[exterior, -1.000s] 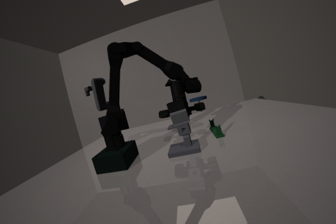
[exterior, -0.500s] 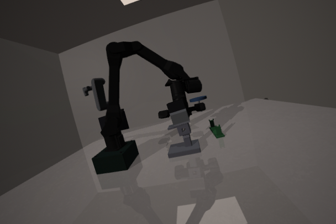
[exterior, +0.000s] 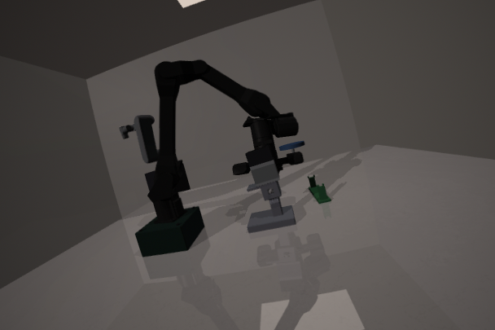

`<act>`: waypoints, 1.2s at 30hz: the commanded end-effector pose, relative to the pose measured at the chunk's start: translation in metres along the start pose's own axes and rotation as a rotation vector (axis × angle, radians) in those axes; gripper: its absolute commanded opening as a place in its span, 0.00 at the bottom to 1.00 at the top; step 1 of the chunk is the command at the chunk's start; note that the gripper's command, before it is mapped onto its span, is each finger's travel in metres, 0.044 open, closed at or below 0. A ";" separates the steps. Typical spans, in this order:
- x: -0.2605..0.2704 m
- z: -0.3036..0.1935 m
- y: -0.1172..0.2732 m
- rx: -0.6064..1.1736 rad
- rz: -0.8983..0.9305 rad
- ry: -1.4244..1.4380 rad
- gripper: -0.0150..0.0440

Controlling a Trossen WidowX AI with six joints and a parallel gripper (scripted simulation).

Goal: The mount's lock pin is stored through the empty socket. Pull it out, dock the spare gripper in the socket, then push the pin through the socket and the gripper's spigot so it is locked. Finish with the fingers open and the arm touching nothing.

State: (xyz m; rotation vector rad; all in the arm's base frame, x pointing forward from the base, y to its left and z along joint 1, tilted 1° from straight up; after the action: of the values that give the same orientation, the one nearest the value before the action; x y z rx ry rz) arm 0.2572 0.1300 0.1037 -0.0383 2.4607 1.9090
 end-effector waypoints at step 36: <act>0.004 0.010 0.031 0.008 0.009 0.008 0.59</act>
State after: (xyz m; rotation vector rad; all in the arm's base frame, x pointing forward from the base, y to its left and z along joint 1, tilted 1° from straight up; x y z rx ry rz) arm 0.2535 0.1421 0.1242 -0.0358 2.4811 1.9045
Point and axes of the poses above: the point midway between the two fingers, 35 mm back from their tips, its own y axis back along the fingers, its own x axis across the jaws, z = x × y, the point moved 8 cm from there along y, back along the fingers, and after that the axes turned 9 degrees about -y, right-handed, at the moved point
